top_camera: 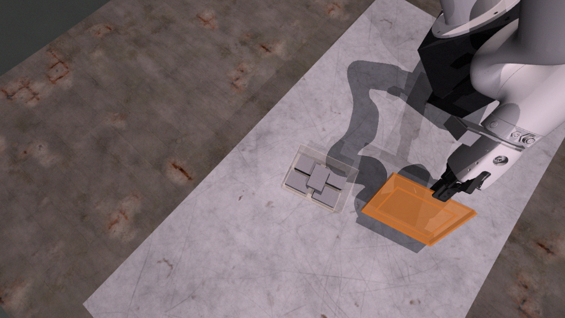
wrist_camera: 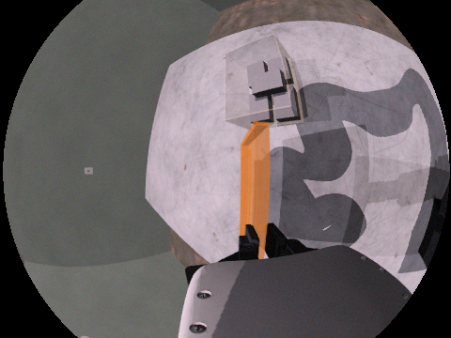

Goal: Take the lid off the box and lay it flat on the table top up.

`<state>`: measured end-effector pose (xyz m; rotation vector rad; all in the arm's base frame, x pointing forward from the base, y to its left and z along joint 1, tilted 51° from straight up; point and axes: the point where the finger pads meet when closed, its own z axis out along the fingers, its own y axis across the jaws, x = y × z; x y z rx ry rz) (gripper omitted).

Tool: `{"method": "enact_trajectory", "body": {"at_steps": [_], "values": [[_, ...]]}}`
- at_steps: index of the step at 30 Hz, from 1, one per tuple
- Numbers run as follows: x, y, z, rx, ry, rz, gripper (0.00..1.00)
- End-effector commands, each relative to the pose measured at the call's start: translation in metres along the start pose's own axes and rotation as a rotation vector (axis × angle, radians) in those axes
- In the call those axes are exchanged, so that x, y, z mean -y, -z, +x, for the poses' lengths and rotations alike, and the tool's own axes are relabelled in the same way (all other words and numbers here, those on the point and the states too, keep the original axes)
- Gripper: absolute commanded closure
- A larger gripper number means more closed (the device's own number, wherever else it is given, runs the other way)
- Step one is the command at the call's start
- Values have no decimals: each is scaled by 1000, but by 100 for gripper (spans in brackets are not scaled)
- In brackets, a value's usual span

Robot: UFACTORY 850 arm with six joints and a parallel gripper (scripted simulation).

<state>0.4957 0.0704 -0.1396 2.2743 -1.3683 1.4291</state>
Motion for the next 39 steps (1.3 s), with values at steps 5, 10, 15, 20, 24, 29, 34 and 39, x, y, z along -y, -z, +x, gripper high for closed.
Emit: {"method": "enact_trajectory", "body": {"at_steps": [5,10,15,20,24,29,34,39], "values": [[-6,-8,0,0,-1,1,100],[-10,-12,0,0,-1,1,100],[-11,-14,0,0,-1,1,100],[-11,-14,0,0,-1,1,100],[-13,-16,0,0,-1,1,100],[-15,-18,0,0,-1,1,100],[-20,-24,0,0,-1,1,100],[-24,-28,0,0,-1,1,100]]}}
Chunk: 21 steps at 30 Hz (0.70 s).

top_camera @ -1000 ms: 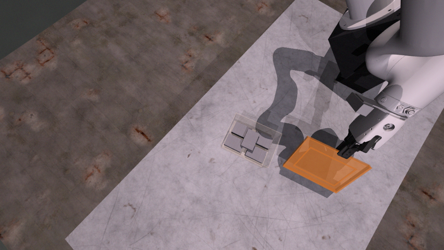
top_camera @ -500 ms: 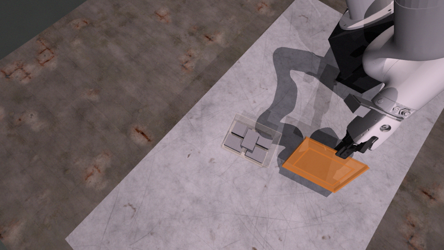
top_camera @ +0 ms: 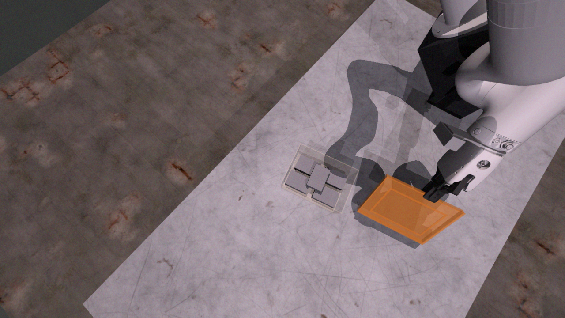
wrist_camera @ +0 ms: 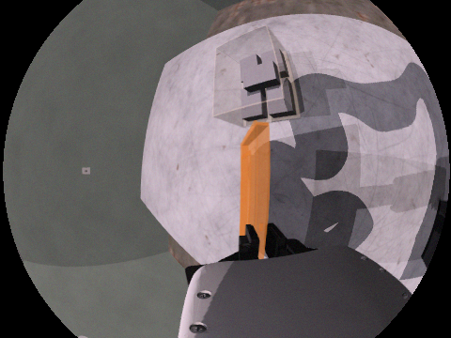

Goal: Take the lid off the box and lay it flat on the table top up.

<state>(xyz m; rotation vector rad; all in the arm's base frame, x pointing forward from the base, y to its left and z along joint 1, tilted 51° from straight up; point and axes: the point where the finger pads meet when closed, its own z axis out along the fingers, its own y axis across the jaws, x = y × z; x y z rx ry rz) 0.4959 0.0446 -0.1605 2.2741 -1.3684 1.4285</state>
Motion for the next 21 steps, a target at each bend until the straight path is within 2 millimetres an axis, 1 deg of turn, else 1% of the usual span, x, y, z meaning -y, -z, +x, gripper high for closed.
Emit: {"method": "enact_trajectory", "body": {"at_steps": [1,12,21], "values": [[-2,-4,0,0,-1,2,100],[-3,-5,0,0,-1,2,100],[-11,-14,0,0,-1,2,100]]}}
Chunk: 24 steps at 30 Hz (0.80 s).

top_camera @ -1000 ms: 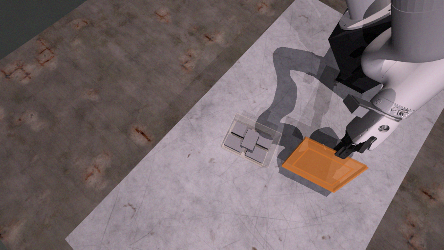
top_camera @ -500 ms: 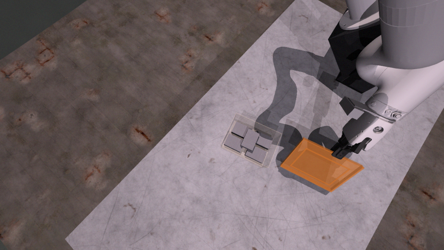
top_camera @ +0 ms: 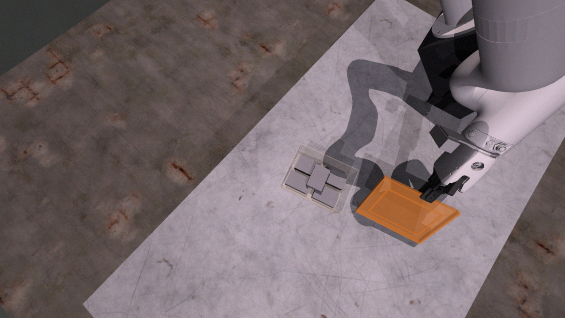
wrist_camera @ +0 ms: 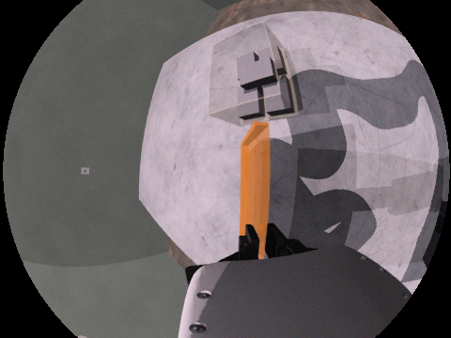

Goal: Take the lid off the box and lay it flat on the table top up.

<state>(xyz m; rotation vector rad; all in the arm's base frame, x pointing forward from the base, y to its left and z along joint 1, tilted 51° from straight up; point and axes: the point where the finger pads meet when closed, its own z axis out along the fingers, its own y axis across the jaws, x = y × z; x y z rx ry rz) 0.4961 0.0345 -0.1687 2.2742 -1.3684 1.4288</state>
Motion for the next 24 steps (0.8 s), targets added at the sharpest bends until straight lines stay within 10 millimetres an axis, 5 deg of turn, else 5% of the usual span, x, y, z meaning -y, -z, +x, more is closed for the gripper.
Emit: {"method": "enact_trajectory", "body": {"at_steps": [1,24], "values": [[-4,-5,0,0,-1,2,100],[-12,-15,0,0,-1,2,100]]}}
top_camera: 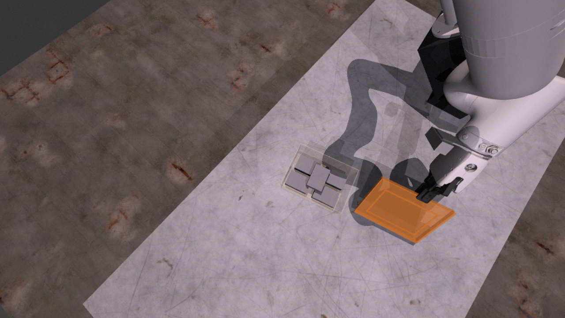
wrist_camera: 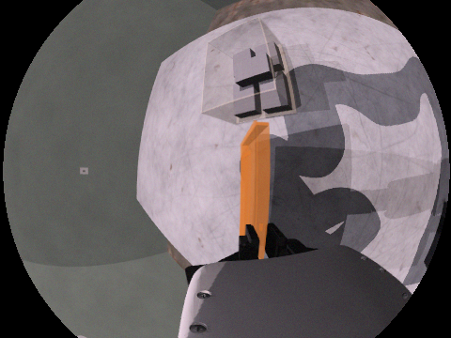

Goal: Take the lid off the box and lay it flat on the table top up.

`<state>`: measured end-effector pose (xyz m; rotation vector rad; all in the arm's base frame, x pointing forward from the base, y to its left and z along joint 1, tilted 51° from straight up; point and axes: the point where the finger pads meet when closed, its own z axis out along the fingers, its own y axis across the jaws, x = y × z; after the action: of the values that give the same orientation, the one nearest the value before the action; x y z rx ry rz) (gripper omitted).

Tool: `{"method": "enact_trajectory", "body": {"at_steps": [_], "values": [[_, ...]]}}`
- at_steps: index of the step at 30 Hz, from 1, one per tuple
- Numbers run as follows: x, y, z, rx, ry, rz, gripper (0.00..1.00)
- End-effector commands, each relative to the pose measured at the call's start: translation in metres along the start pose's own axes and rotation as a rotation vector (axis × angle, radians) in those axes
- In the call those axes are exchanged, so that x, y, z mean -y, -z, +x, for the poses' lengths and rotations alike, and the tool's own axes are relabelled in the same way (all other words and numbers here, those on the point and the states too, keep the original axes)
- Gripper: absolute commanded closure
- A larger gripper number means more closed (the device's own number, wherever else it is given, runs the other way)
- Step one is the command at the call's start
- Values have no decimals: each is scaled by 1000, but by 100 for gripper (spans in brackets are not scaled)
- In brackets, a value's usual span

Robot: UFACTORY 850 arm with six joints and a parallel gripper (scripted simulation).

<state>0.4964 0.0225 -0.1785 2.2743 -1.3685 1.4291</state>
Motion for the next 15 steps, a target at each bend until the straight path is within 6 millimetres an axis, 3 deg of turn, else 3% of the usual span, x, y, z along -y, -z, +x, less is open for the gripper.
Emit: {"method": "enact_trajectory", "body": {"at_steps": [1,15], "values": [[-3,-4,0,0,-1,1,100],[-10,-13,0,0,-1,1,100]]}}
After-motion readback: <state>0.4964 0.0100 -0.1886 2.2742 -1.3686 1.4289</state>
